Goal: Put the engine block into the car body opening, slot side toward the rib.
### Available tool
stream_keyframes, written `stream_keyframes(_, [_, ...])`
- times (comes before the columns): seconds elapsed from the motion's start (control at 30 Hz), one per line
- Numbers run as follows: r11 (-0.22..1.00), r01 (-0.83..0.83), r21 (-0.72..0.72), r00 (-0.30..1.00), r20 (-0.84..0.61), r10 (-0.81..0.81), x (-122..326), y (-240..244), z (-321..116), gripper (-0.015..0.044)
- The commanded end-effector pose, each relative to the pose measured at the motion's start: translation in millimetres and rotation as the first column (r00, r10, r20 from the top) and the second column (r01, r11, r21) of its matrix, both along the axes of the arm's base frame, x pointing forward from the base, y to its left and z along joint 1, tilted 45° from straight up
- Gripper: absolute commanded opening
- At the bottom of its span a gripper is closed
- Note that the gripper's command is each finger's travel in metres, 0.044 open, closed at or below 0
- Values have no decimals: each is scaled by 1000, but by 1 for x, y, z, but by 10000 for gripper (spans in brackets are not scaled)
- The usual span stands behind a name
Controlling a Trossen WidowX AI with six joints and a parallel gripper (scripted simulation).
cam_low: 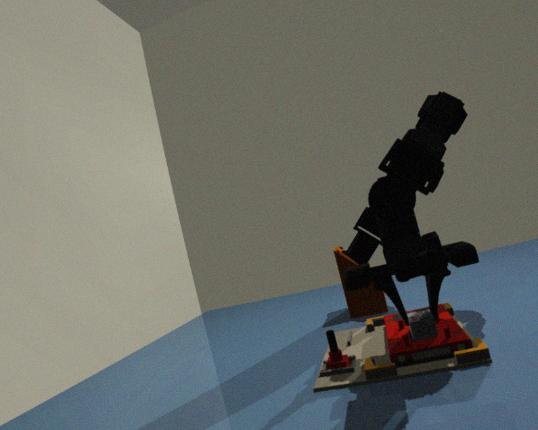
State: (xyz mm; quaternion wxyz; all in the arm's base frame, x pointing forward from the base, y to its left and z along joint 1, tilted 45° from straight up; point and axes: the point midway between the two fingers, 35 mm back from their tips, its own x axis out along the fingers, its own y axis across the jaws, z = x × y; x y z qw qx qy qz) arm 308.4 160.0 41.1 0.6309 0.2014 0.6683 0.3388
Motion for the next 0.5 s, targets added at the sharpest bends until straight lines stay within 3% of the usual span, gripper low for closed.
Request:
stream_keyframes(0.0, [1000,4,5,1000,-3,-4,0,1,0,159])
stream_keyframes(0.2, [1000,4,5,1000,-3,-4,0,2,-1,159])
stream_keyframes(0.47, [1000,0,0,1000,0,0,0,1,-1,369])
